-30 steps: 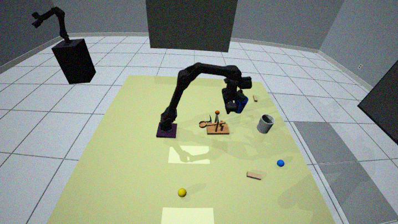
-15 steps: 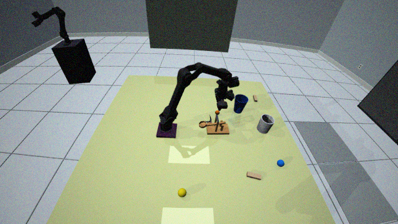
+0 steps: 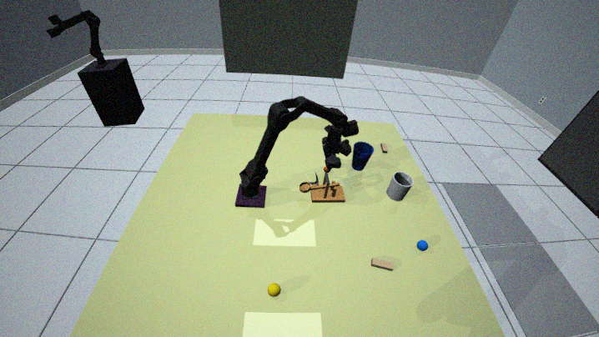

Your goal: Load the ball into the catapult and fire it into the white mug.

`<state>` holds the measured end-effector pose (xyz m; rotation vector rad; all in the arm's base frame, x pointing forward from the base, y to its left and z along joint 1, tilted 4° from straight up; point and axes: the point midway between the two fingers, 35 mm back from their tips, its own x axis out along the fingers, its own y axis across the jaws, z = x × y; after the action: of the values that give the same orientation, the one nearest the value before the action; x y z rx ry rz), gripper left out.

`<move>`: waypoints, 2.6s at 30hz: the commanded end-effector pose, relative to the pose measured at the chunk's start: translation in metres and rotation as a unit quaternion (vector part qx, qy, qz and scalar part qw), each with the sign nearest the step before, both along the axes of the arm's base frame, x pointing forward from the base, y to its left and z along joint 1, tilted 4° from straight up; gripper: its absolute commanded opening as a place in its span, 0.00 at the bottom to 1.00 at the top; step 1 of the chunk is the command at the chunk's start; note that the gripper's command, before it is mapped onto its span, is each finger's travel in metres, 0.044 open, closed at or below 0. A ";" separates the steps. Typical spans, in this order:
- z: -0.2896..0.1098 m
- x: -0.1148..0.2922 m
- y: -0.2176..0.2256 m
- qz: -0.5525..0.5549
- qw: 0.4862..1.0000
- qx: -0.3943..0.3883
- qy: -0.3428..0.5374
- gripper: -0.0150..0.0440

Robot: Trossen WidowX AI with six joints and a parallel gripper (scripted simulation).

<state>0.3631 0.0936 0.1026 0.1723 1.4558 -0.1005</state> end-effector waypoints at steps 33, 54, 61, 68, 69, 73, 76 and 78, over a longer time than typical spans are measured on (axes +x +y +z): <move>-0.026 0.002 0.000 -0.003 1.000 -0.002 0.002 0.27; 0.076 -0.002 -0.004 -0.003 1.000 -0.001 0.000 0.25; 0.096 -0.007 -0.007 -0.003 1.000 -0.003 0.002 0.25; 0.086 -0.024 -0.035 0.001 0.999 -0.011 0.031 0.25; 0.084 -0.027 -0.040 0.002 0.999 -0.012 0.036 0.25; 0.077 -0.041 -0.059 0.005 0.998 -0.014 0.058 0.25; 0.071 -0.052 -0.072 0.007 0.997 -0.015 0.074 0.25; 0.068 -0.060 -0.081 0.008 0.996 -0.014 0.085 0.25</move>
<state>0.3142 0.0235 0.1742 0.1332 1.5957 -0.1310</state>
